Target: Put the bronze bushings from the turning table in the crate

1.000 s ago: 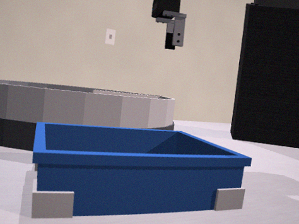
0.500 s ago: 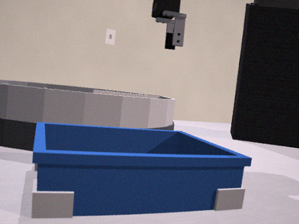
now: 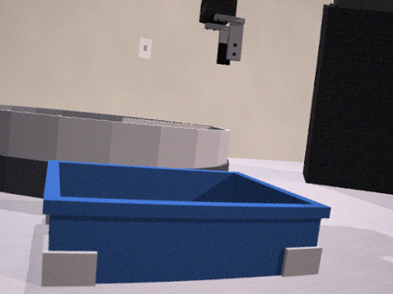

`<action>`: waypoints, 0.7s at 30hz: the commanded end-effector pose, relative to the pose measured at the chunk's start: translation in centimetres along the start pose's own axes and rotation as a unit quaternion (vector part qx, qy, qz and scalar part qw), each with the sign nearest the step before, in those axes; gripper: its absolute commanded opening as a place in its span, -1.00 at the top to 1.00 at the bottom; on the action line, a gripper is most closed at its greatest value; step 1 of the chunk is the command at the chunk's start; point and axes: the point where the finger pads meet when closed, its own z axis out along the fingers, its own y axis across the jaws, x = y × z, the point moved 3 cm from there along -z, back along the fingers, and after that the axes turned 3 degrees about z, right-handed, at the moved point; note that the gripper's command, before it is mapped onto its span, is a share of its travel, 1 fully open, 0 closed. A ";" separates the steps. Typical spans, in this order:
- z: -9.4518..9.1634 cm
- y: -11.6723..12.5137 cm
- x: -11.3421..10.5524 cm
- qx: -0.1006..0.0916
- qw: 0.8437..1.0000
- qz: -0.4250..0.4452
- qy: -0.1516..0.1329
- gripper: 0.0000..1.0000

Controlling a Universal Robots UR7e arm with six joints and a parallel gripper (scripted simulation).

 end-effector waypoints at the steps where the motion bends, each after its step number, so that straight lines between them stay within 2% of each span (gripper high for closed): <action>1: 0.0 0.0 0.0 0.000 1.000 0.000 0.000 -1.00; 10: 0.0 0.0 0.0 0.000 1.000 0.000 0.000 -1.00; 15: 0.7 -2.4 -0.9 0.001 1.000 -0.002 -0.007 -1.00; 21: 0.7 -2.4 -0.9 0.001 1.000 -0.002 -0.007 -1.00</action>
